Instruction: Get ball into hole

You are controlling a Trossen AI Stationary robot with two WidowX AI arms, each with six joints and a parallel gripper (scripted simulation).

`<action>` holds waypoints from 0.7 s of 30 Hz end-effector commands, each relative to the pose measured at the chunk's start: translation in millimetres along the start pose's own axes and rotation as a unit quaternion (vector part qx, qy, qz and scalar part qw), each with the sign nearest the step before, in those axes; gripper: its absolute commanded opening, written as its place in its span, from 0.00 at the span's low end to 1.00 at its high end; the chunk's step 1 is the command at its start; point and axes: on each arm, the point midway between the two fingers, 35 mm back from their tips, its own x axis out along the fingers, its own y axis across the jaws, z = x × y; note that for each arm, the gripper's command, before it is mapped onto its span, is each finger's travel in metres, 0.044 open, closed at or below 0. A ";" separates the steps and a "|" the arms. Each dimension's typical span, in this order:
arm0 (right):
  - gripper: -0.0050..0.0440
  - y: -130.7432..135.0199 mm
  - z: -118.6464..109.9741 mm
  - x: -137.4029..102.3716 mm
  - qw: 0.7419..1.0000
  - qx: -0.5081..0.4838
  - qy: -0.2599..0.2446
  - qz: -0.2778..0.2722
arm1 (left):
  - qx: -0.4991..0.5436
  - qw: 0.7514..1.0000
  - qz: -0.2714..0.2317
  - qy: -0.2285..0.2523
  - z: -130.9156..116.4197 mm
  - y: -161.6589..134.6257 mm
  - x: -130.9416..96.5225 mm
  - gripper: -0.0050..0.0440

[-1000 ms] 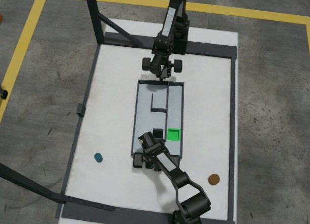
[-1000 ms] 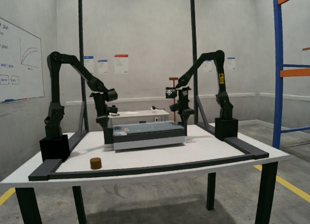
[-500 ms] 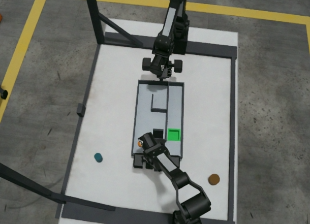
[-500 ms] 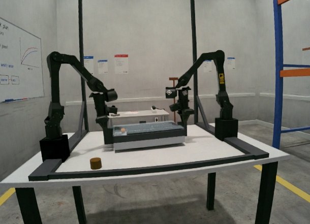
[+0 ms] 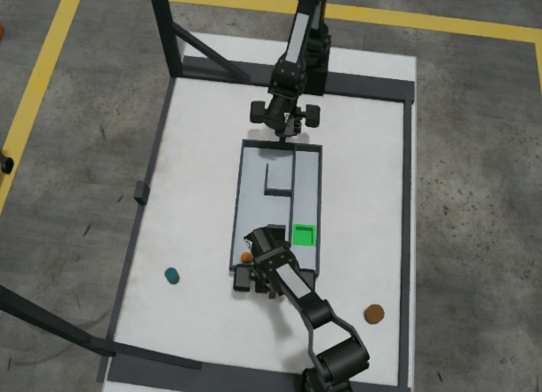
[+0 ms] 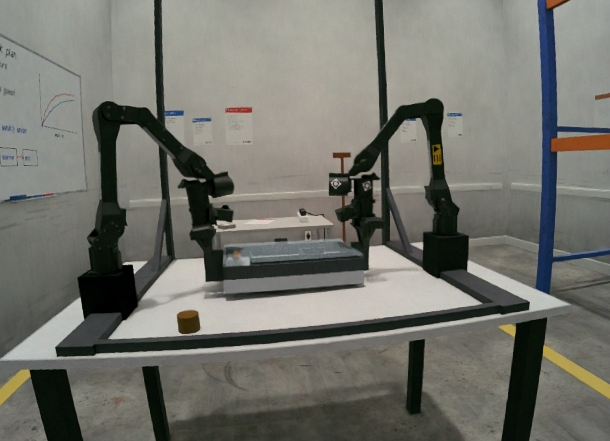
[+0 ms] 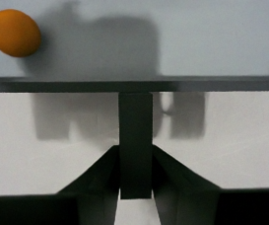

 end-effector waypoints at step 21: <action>0.00 7.1 12.5 -14.8 1.000 -0.002 -0.014 0.009 | 0.002 1.000 0.000 -0.025 3.3 -4.0 -5.3 0.00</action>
